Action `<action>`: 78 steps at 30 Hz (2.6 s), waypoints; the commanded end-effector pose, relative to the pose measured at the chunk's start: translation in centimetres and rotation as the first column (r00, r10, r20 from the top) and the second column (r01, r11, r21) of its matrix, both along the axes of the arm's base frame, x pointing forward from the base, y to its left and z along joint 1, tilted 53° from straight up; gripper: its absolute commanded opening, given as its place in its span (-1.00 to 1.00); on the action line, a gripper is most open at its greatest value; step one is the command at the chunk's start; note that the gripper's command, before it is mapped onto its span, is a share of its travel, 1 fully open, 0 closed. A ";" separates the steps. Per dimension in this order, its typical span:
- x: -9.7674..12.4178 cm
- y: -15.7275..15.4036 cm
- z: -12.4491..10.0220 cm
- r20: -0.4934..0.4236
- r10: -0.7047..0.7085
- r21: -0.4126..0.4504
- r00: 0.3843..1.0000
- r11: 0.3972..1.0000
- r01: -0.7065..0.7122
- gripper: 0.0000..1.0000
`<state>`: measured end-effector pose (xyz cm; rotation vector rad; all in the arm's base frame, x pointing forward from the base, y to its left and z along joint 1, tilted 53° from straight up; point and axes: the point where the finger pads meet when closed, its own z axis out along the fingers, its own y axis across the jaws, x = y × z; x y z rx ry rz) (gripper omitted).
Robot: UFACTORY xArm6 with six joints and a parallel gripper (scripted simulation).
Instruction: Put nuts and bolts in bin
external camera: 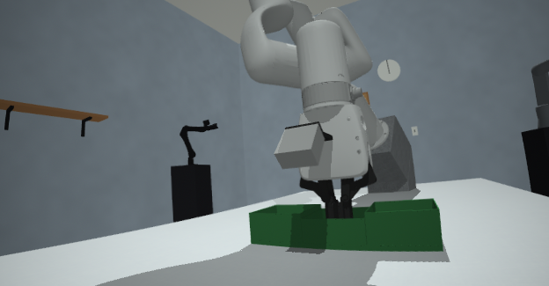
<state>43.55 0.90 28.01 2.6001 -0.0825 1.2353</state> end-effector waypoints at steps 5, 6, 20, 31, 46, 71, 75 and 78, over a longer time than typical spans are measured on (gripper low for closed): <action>0.0 0.0 0.1 0.002 0.001 0.000 1.000 1.000 -0.001 -0.85; 0.0 0.0 0.1 0.002 0.001 0.000 1.000 1.000 -0.001 -0.85; -1.4 0.5 1.2 0.003 0.001 0.000 1.000 1.000 -0.001 -0.85; -2.2 0.8 1.9 0.003 0.001 0.000 1.000 1.000 -0.001 -0.85; -4.4 1.6 3.7 0.003 0.001 0.001 1.000 1.000 -0.001 -0.85; -3.5 9.6 1.5 0.002 0.001 0.001 1.000 1.000 -0.001 -0.85; -3.5 9.6 1.5 0.002 0.001 0.001 1.000 1.000 -0.001 -0.85; -3.1 9.5 1.1 0.002 0.001 0.001 1.000 1.000 -0.001 -0.85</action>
